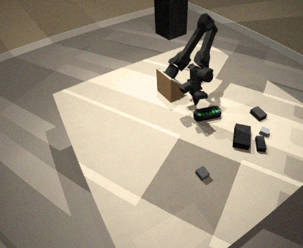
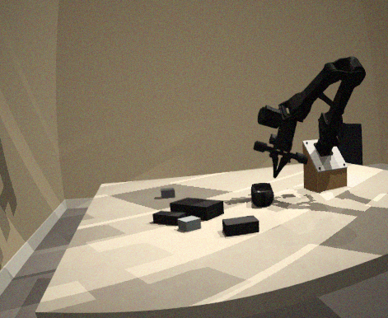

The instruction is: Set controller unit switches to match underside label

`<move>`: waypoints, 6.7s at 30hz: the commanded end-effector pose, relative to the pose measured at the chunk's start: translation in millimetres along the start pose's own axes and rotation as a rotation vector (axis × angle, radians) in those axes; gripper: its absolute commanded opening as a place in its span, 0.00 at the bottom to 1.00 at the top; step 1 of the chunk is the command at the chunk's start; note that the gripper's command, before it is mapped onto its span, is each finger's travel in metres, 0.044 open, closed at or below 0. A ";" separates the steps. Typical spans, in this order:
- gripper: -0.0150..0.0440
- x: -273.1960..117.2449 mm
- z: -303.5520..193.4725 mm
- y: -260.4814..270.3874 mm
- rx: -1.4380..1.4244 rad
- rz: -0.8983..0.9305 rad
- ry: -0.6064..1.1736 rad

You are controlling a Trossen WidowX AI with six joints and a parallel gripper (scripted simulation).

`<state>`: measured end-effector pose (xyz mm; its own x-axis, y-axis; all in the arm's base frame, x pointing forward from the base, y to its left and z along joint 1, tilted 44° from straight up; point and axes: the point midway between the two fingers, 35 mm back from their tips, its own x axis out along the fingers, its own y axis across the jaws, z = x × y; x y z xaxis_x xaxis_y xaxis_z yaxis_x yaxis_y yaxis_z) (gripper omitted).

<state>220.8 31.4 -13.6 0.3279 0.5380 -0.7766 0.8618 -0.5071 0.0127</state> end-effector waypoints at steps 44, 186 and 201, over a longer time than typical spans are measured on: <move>0.25 54.5 -6.3 -22.1 0.007 -0.027 0.028; 0.25 36.5 -126.4 115.6 -0.288 -0.595 0.035; 0.48 26.5 -127.1 108.3 -0.295 -0.546 0.005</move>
<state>377.4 76.5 41.9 -0.2087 0.6839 -0.6990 0.9720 0.0659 -0.2257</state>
